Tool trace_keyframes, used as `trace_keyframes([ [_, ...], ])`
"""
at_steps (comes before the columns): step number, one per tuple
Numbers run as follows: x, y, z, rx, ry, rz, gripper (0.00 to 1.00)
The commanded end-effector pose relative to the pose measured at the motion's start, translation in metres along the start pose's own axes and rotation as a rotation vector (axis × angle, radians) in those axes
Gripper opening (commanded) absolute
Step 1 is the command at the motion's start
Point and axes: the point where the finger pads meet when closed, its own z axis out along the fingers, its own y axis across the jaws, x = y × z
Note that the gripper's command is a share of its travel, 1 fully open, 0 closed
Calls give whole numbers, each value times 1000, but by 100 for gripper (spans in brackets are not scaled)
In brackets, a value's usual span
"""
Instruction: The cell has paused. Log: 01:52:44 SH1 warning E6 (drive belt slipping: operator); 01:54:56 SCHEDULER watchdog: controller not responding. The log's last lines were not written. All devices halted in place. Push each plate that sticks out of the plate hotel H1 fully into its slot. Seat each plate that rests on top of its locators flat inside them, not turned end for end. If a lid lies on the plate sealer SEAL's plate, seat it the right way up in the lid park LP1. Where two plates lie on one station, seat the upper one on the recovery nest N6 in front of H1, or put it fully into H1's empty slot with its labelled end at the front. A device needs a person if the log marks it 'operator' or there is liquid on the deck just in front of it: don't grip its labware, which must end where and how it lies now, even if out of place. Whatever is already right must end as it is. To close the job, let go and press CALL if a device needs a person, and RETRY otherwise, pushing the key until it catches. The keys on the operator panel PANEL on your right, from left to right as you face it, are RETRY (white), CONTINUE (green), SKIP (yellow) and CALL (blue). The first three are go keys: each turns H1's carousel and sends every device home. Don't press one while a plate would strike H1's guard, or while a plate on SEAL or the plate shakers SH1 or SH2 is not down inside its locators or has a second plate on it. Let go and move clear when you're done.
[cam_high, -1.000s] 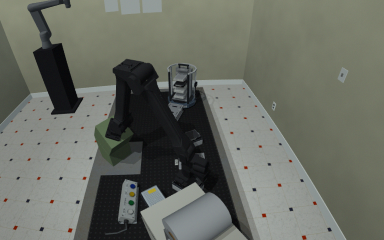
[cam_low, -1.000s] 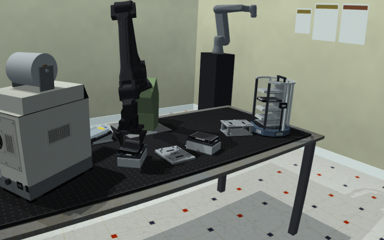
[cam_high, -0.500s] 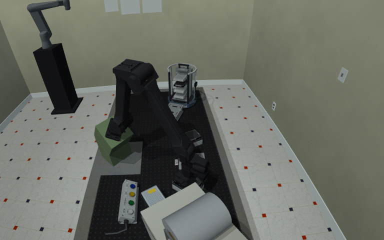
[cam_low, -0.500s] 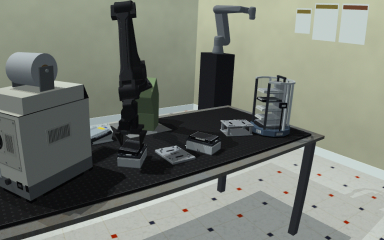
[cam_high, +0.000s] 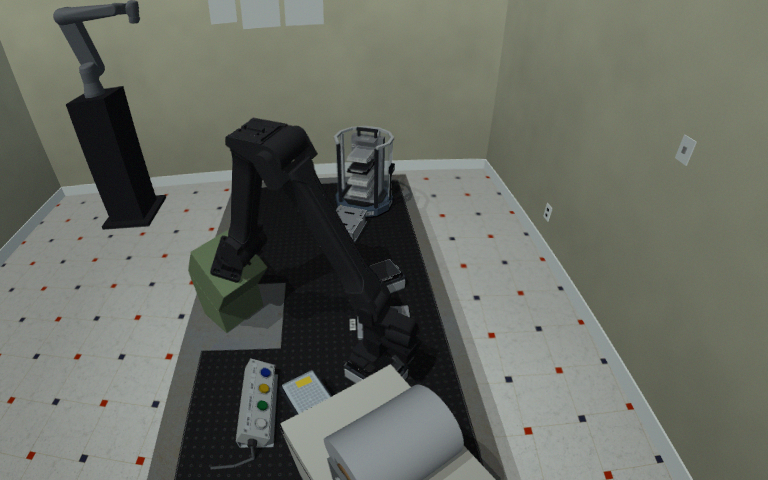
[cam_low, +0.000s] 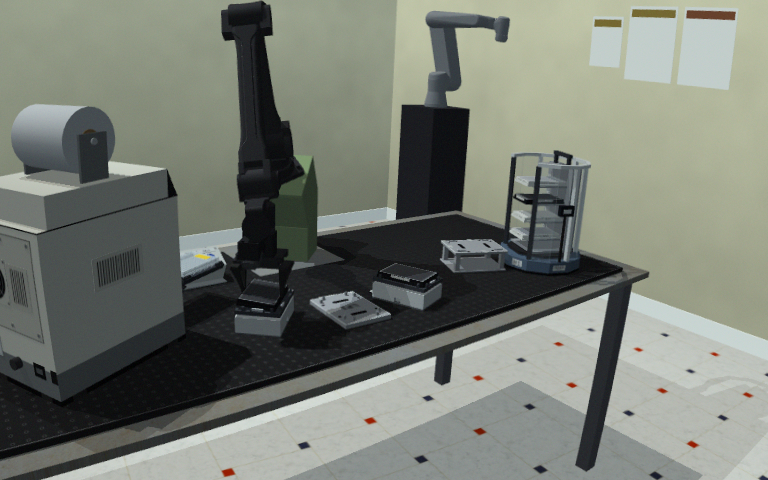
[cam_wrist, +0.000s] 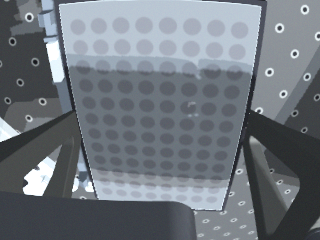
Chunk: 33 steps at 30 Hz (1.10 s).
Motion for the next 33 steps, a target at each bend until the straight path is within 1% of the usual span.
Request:
trace_keyframes([
  [1, -3, -3, 8, 4, 2, -6, 82],
  [24, -3, -3, 8, 4, 2, -6, 82],
  [33, 5, -5, 6, 8, 27, -9, 82],
])
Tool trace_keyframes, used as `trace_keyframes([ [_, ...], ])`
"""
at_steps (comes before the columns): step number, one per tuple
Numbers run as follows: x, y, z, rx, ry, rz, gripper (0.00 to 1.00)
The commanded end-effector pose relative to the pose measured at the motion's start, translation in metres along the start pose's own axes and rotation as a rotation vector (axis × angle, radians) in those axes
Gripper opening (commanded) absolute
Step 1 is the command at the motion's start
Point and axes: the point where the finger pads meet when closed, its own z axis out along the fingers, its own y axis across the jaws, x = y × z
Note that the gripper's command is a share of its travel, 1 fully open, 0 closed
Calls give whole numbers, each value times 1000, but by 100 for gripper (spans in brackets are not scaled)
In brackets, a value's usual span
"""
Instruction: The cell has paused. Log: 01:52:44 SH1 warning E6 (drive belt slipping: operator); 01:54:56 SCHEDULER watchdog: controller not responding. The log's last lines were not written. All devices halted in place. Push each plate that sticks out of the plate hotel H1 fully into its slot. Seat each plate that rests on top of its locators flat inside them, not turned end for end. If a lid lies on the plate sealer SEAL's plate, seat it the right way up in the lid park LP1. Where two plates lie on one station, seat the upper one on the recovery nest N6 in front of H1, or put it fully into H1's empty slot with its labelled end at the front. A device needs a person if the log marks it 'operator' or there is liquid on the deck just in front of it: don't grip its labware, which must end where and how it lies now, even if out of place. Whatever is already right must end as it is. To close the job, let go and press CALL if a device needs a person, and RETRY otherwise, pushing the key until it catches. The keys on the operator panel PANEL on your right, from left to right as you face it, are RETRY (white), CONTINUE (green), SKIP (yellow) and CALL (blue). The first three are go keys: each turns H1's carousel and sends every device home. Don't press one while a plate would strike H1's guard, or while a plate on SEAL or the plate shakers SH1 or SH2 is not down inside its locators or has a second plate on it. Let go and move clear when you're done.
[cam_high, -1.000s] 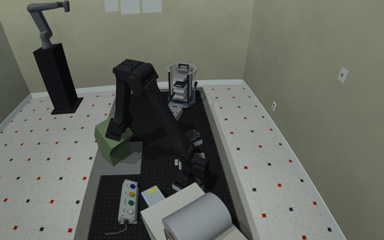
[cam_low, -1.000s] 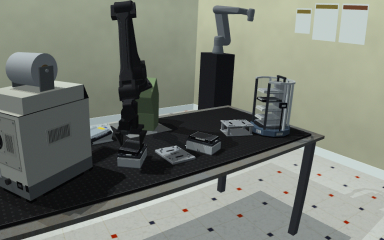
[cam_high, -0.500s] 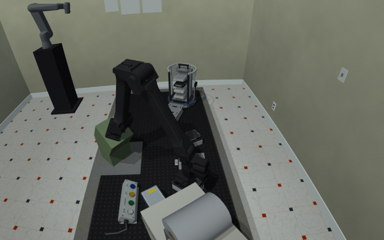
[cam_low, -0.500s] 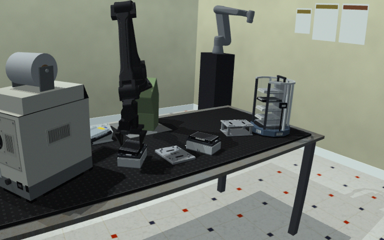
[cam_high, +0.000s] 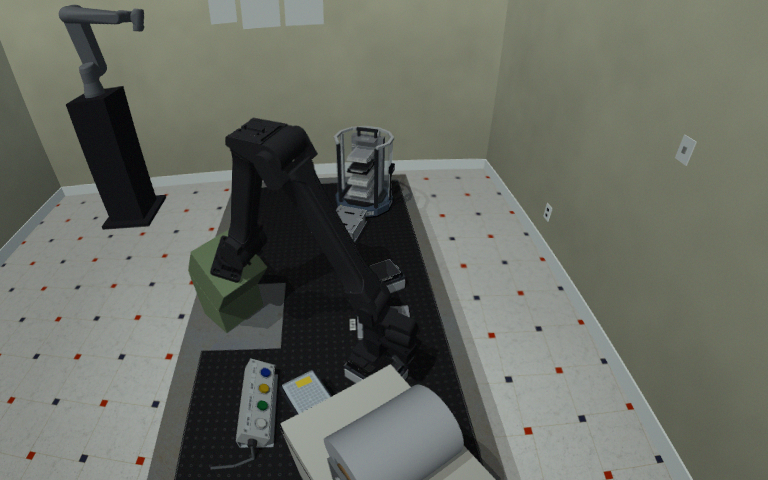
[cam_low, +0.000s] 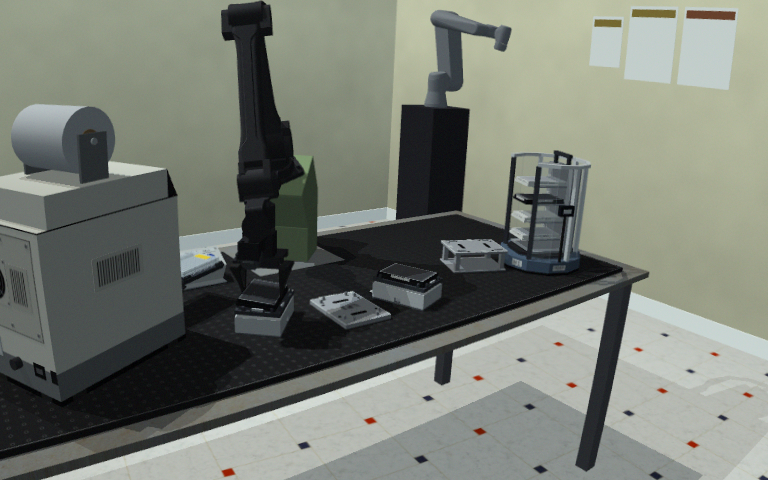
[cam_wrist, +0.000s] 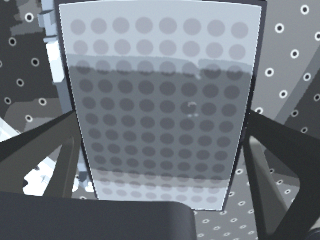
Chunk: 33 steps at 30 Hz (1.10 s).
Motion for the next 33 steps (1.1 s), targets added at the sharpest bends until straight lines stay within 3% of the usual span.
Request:
trace_keyframes([
  [1, 5, -5, 6, 8, 27, -9, 82],
  [12, -4, -6, -10, 3, -7, -5, 82],
  [33, -1, -5, -12, 3, 2, -9, 82],
])
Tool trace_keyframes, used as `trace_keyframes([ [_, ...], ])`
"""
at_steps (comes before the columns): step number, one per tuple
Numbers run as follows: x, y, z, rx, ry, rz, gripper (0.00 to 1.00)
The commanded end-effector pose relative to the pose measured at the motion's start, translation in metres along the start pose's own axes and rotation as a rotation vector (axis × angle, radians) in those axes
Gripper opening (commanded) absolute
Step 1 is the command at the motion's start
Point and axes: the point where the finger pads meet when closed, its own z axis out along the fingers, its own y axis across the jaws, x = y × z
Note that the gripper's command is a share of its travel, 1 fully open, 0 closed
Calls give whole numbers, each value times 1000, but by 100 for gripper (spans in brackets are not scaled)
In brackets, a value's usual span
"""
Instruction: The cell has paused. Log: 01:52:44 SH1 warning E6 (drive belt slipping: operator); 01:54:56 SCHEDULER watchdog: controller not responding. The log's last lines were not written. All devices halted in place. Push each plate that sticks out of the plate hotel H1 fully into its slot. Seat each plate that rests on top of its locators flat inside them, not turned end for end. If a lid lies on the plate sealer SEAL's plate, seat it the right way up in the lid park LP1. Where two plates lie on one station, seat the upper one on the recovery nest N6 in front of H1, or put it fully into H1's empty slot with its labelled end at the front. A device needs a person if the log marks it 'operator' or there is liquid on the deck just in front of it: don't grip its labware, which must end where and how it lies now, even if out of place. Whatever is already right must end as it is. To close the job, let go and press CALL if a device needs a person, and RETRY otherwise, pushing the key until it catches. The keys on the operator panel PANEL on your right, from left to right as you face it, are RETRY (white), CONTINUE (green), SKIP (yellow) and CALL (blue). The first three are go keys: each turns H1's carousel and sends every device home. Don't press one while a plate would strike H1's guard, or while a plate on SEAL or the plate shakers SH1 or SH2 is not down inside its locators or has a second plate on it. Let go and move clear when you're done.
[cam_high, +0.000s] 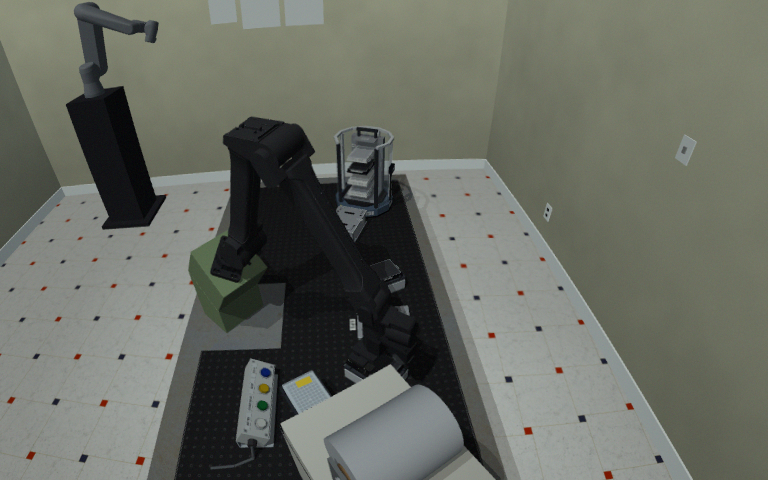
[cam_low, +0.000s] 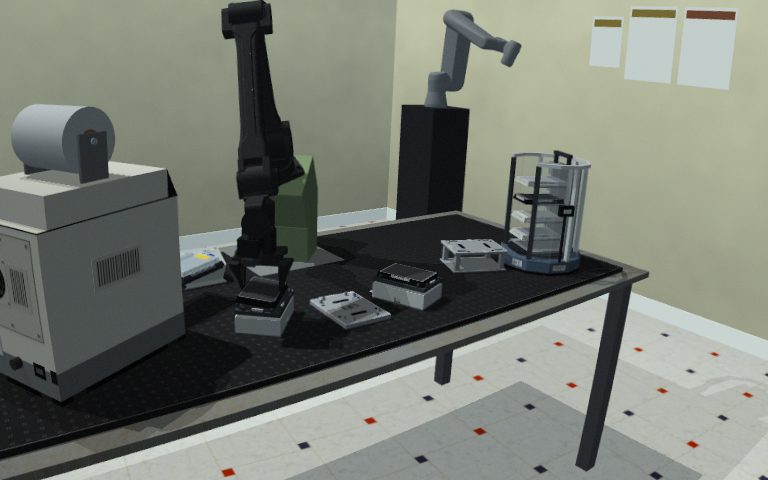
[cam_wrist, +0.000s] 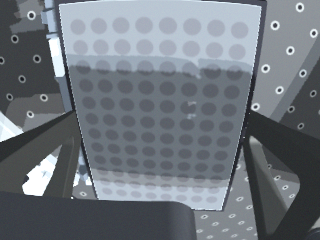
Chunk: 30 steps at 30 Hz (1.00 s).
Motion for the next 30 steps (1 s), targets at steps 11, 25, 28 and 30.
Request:
trace_keyframes([
  [11, -1, -2, -9, 0, -1, -11, 82],
  [25, -4, 2, -15, -4, -10, -10, 82],
  [28, -5, 3, -16, -5, -11, -10, 82],
  [30, -4, 4, -15, -5, -6, -11, 82],
])
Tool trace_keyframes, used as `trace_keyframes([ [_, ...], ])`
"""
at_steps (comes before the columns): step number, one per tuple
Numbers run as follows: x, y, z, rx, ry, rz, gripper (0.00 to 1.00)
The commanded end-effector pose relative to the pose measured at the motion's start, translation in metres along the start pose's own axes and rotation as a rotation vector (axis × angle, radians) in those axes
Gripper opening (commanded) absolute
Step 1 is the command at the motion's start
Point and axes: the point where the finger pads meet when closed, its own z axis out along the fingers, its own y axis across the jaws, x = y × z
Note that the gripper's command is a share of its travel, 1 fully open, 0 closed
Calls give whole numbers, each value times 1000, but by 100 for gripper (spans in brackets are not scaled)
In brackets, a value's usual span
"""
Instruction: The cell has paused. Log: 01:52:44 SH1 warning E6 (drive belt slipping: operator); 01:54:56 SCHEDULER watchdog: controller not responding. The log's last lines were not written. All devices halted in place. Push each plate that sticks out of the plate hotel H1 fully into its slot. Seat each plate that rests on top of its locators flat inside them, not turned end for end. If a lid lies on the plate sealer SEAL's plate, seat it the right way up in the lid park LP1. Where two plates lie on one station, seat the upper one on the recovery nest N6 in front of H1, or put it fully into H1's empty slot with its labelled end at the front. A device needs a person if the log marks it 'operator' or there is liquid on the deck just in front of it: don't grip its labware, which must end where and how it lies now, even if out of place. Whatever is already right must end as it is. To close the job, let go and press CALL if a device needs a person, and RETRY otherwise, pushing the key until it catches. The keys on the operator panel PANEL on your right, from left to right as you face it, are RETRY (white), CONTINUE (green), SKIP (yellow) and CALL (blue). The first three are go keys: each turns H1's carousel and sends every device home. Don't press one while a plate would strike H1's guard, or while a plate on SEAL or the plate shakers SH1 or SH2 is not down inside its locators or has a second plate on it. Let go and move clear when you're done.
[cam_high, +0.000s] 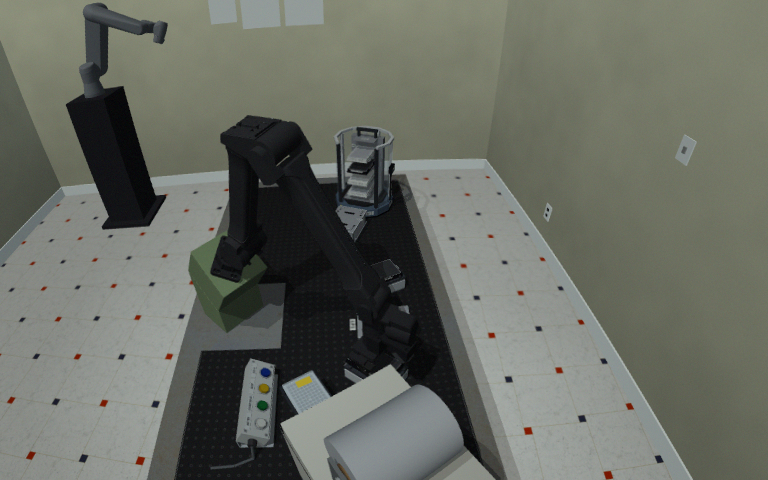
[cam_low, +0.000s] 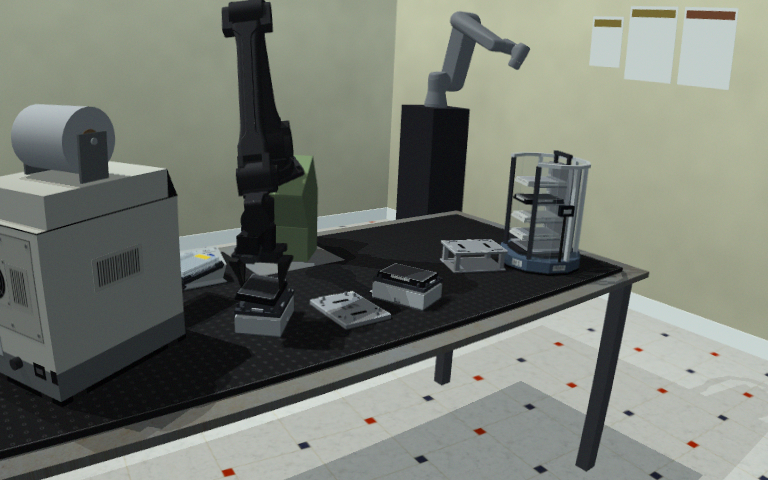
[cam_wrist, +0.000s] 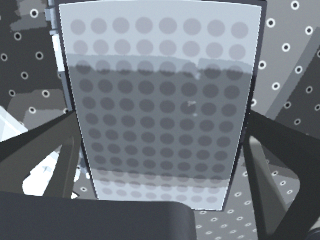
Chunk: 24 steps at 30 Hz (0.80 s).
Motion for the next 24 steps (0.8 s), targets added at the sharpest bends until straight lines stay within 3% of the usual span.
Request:
trace_keyframes([
  [1, -3, 5, -8, -5, -7, -10, 82],
  [13, -8, 5, -15, -7, -20, -4, 82],
  [14, -9, 2, -8, -3, -15, -1, 82],
  [19, -9, 2, -8, -3, -16, -1, 82],
  [20, -11, 7, -17, -9, -24, -3, 82],
  [24, -12, 3, -18, -4, -25, 7, 82],
])
